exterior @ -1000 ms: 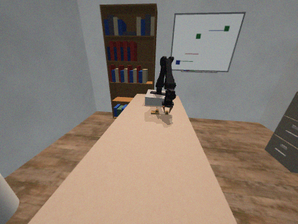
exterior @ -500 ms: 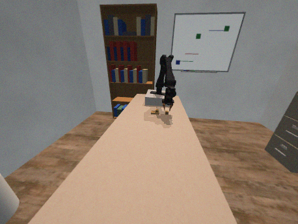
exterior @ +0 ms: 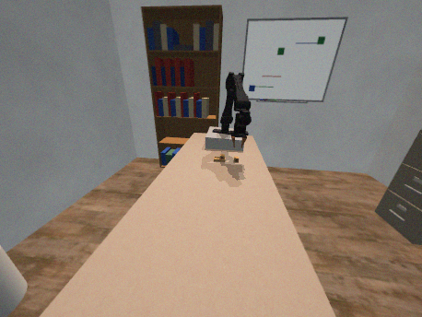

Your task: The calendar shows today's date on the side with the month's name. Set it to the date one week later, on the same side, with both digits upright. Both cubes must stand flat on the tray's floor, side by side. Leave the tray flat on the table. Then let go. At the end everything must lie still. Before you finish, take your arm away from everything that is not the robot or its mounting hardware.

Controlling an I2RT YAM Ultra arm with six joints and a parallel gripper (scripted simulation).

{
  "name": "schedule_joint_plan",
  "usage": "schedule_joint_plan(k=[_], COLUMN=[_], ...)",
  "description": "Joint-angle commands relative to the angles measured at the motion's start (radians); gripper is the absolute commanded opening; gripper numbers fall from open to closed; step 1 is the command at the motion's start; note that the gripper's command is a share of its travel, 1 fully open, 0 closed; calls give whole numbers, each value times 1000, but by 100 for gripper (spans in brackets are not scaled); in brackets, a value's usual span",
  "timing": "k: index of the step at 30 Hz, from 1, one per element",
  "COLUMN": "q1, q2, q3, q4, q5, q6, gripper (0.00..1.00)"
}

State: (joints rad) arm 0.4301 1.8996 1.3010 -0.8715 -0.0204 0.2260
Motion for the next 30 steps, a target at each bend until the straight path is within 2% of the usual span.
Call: schedule_joint_plan(k=[1,6,7,30], q1=[-1,-1,-1,-3], q2=[-11,-12,-12,-12], q3=[14,15,15,15], q4=[-45,-48,-48,-48], q5=[1,1,1,1], q6=[-1,-1,-1,-18], gripper=[45,45,100,100])
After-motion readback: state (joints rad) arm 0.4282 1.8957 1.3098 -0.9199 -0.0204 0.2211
